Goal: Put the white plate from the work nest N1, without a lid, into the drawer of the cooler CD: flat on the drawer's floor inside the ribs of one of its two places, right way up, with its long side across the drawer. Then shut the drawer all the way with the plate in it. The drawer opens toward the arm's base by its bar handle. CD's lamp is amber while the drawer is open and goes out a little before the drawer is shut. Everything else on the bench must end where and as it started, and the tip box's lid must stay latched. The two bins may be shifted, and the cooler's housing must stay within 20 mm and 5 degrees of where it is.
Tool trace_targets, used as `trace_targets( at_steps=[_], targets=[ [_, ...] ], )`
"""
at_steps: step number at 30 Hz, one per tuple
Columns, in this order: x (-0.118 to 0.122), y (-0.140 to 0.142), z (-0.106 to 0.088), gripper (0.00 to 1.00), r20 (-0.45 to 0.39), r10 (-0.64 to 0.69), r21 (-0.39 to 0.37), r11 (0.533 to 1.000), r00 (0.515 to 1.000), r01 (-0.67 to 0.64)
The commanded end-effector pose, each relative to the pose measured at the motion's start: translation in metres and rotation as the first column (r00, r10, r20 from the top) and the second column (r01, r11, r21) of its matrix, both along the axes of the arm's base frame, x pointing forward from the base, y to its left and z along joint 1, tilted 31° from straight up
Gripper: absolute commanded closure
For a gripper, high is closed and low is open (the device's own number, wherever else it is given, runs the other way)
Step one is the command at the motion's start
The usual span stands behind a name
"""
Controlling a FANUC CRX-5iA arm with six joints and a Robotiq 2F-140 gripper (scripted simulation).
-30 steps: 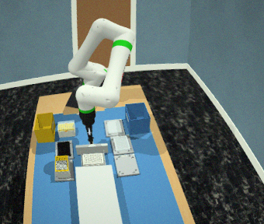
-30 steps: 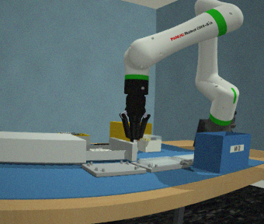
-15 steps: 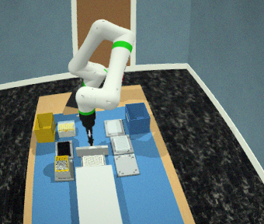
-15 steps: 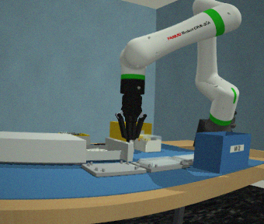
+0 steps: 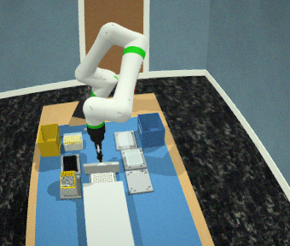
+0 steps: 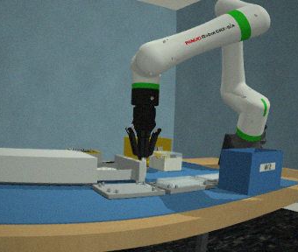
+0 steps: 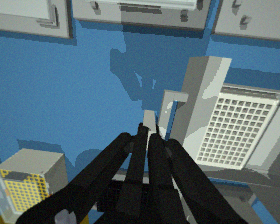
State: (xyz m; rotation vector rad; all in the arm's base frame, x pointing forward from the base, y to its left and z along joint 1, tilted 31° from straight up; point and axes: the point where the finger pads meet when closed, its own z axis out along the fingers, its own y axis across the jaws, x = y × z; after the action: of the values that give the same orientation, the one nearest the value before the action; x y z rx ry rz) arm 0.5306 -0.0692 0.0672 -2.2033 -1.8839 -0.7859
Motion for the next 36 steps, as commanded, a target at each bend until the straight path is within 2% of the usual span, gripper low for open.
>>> trace_targets(
  at_steps=[1, 36],
  targets=[
    [0.004, -0.001, 0.001, 1.0, 0.001, 0.0, 0.0, 1.0, 1.0, 0.0],
    [0.043, -0.01, 0.01, 1.0, 0.001, 0.0, 0.0, 1.0, 1.0, 0.0]
  ],
)
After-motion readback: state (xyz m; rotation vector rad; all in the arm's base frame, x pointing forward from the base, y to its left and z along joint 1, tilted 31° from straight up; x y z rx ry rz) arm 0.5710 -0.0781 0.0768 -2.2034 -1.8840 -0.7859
